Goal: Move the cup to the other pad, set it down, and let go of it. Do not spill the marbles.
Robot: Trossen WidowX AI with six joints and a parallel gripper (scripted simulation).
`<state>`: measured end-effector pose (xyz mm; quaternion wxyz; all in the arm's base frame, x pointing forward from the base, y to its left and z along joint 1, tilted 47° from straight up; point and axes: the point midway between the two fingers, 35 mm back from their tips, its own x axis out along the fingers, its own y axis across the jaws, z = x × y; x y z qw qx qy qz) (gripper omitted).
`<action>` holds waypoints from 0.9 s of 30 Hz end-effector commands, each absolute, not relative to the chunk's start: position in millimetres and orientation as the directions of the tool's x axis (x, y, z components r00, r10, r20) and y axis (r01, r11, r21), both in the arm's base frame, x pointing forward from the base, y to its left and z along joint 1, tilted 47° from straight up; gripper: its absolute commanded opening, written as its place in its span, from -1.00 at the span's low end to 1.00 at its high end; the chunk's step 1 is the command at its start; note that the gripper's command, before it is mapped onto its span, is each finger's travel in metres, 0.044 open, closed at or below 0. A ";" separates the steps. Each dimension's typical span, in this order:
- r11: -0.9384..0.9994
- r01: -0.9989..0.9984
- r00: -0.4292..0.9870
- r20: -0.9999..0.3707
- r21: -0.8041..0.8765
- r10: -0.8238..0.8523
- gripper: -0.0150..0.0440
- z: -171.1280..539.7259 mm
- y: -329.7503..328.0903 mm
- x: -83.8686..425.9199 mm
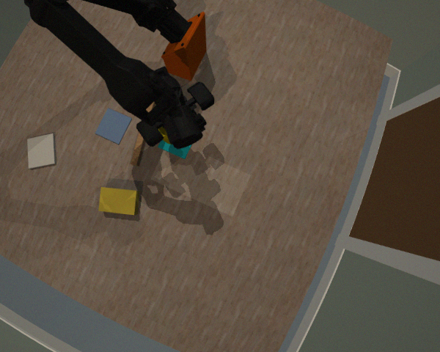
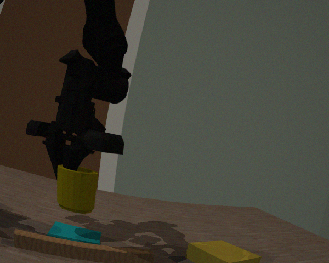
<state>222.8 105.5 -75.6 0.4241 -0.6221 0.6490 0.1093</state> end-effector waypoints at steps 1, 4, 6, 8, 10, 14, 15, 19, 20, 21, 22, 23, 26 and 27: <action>0.211 -0.896 0.134 -0.691 -0.390 -0.710 -0.49 -78.6 106.9 223.9; 0.211 -0.896 0.134 -0.691 -0.390 -0.710 -0.49 -82.0 103.9 224.6; 0.211 -0.896 0.134 -0.691 -0.390 -0.710 -0.49 -84.5 101.7 225.1; 0.211 -0.896 0.134 -0.691 -0.390 -0.710 -0.49 -87.0 99.5 225.6; 0.210 -0.896 0.134 -0.691 -0.390 -0.710 -0.49 -89.5 97.4 226.0; 0.210 -0.896 0.134 -0.691 -0.390 -0.710 -0.49 -94.4 92.9 226.9; 0.210 -0.896 0.134 -0.691 -0.390 -0.710 -0.49 -95.7 91.8 227.1; 0.210 -0.896 0.134 -0.691 -0.391 -0.711 -0.49 -100.5 87.3 227.8; 0.210 -0.896 0.134 -0.691 -0.391 -0.711 -0.49 -101.7 86.2 227.9; 0.210 -0.896 0.134 -0.691 -0.391 -0.711 -0.49 -102.9 85.0 228.1; 0.210 -0.896 0.134 -0.690 -0.391 -0.711 -0.49 -104.1 83.9 228.2; 0.210 -0.896 0.134 -0.690 -0.391 -0.711 -0.49 -105.2 82.7 228.4; 0.210 -0.896 0.134 -0.690 -0.391 -0.711 -0.49 -108.7 79.3 228.7; 0.210 -0.896 0.134 -0.690 -0.391 -0.711 -0.49 -109.9 78.1 228.8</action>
